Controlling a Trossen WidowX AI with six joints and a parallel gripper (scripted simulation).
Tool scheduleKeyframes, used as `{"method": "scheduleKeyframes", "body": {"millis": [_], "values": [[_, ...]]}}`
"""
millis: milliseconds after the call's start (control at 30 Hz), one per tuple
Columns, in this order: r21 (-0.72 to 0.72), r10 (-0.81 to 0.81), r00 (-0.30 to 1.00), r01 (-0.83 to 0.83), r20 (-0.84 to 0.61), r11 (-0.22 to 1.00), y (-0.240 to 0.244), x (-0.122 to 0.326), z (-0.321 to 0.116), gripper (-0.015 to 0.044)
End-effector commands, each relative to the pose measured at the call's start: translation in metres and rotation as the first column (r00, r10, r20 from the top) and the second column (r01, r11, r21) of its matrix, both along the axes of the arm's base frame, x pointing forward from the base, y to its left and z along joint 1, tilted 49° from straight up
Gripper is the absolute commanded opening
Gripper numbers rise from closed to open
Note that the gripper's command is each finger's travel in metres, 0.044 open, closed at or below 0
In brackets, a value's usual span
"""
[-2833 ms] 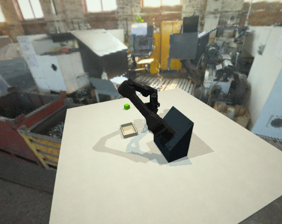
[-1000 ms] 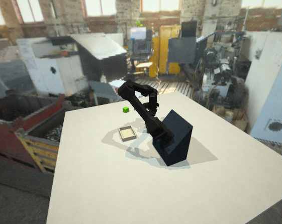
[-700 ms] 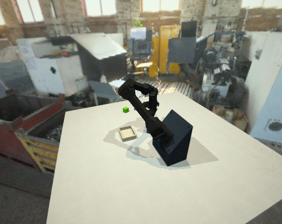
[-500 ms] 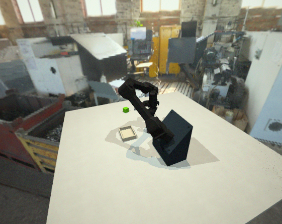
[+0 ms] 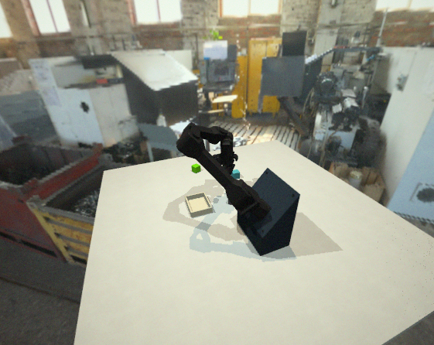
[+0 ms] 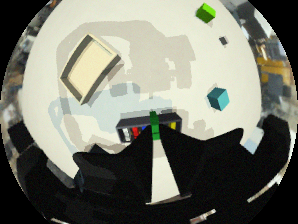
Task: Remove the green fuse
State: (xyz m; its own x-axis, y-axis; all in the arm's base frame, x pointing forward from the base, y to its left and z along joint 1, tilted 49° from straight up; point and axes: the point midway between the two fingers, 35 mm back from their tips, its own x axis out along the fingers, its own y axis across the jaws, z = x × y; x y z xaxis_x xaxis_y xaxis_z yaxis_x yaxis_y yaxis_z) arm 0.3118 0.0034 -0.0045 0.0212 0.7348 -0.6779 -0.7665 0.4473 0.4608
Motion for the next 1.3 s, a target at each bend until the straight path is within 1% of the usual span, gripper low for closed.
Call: {"method": "scheduleKeyframes", "body": {"millis": [0,367,767,967,1267], "values": [[0.000,-0.009,1.000,0.009,0.000,1.000,0.016,0.002,0.021,0.0000],[0.003,-0.010,1.000,0.010,0.001,1.000,0.062,-0.003,0.071,0.0000],[0.028,-0.005,1.000,0.004,0.001,1.000,0.110,-0.026,0.123,0.0000],[0.030,-0.004,1.000,0.004,0.000,1.000,0.112,-0.028,0.125,0.0000],[0.030,-0.004,1.000,0.004,0.000,1.000,0.122,-0.027,0.116,0.0000]]}}
